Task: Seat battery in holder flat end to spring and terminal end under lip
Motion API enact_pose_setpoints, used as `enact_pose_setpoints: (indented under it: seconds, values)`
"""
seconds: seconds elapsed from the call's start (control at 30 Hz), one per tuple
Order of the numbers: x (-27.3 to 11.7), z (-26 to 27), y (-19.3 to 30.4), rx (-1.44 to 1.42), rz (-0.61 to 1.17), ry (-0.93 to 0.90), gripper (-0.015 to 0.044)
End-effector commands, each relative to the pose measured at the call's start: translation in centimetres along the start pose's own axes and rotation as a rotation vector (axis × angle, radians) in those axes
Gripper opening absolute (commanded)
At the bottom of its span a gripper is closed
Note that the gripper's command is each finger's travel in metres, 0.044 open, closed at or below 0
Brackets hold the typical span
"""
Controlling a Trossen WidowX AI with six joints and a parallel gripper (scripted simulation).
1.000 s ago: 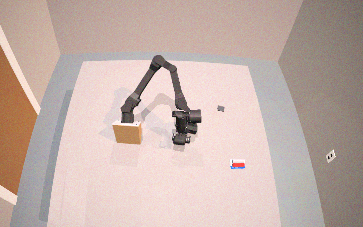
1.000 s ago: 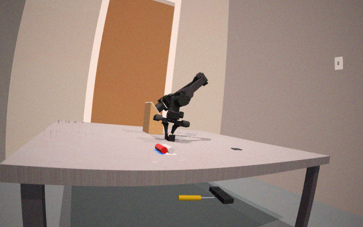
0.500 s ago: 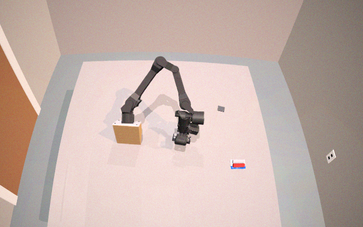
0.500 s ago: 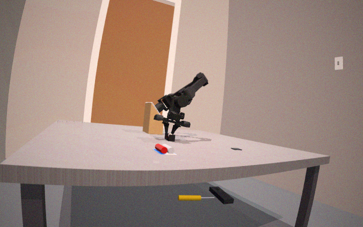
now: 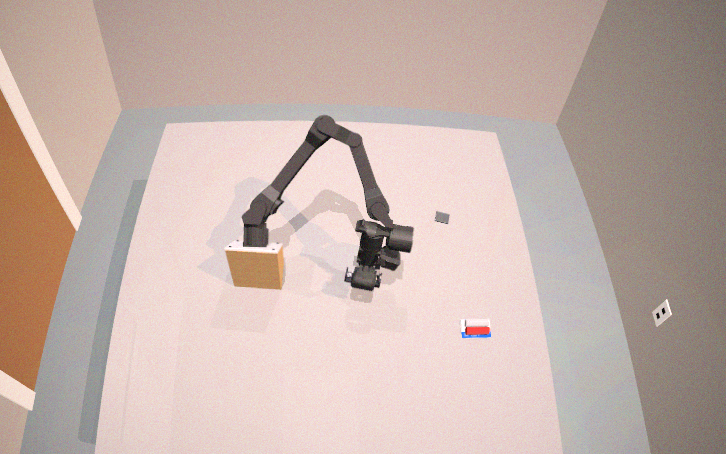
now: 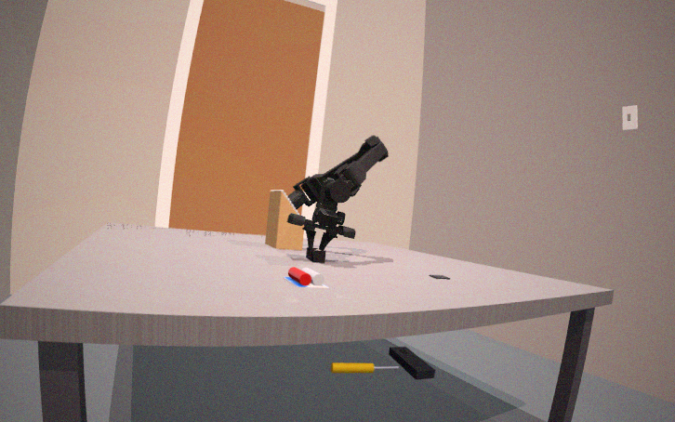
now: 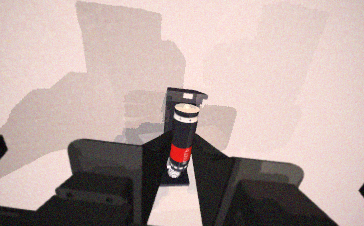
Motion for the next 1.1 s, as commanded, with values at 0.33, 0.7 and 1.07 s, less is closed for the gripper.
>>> enact_pose_setpoints:
  seconds: [0.33,0.7,1.07]
  values:
    - [0.4,0.2,-0.1,0.003,0.092,-0.005,0.0072]
    - [0.4,0.4,-0.6,0.000,0.122,-0.005,0.0072]
    - [0.4,0.4,-1.3,-0.001,0.127,-0.005,0.0072]
Point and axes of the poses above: the point midway between the two fingers, 35 mm back from their tips, its own x axis out along the fingers, its own z axis across the jaws, y = z × x, the point moved 6 cm from there along -x, back along the fingers, and after that the axes turned 3 degrees about -x, right-handed, at the moved point
